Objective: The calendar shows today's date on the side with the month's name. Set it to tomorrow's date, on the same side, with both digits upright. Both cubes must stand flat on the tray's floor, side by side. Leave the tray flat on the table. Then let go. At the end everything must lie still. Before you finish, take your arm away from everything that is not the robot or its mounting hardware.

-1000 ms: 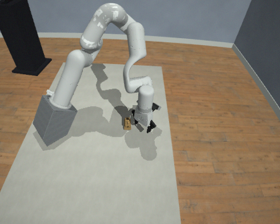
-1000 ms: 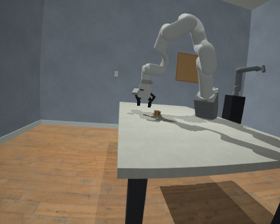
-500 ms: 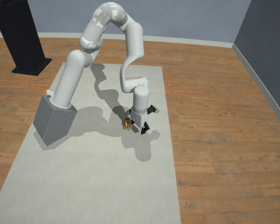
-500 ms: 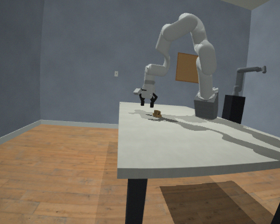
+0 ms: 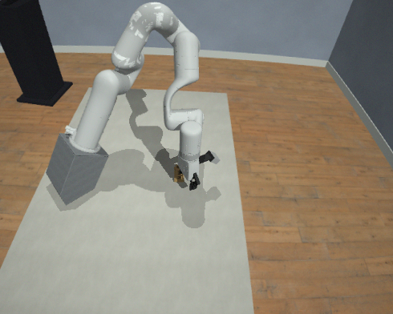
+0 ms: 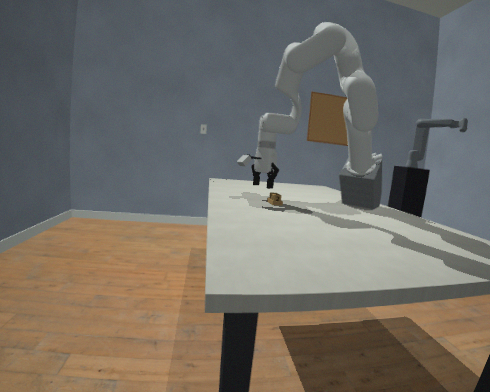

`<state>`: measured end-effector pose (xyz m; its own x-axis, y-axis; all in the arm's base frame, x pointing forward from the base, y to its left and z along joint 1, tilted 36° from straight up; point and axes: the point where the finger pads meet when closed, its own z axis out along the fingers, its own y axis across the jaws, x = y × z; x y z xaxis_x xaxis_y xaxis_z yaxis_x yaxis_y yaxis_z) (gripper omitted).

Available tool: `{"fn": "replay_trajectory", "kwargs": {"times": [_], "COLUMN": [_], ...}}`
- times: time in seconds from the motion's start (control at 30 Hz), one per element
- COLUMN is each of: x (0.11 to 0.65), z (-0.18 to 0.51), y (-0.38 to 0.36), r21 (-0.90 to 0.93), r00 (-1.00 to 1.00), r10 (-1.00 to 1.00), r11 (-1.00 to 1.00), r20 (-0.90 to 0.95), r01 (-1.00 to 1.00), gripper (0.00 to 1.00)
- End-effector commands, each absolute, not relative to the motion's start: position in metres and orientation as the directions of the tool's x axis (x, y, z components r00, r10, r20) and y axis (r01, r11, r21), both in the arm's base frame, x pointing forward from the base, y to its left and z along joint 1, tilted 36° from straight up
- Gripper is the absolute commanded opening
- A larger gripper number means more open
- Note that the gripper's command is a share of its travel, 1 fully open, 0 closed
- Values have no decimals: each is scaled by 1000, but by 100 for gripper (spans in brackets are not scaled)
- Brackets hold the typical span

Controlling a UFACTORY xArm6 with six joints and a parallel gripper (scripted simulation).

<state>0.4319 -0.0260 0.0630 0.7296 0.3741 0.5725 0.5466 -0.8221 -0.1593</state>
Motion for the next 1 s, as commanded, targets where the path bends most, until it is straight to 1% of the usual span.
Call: {"fn": "replay_trajectory", "kwargs": {"times": [0.0,0.1,0.17,0.27,0.43,0.63,0.73,0.87,0.97], "x": [430,425,425,410,408,405,405,386,385], "z": [62,59,59,50,48,46,46,34,33], "y": [-27,-28,-28,-32,-32,-33,-33,-37,-38], "r21": [-245,-279,-279,-279,-290,-395,-397,-405,-406], "r00": [806,831,831,831,839,896,897,900,900], "r10": [241,185,185,185,167,-28,-33,-50,-51], "r11": [-871,-885,-885,-885,-888,-903,-903,-903,-902], "r20": [541,524,524,524,518,444,442,434,434], "r01": [425,373,373,373,356,167,162,145,144], "gripper": [100,100,100,100,100,100,100,100,100]}}
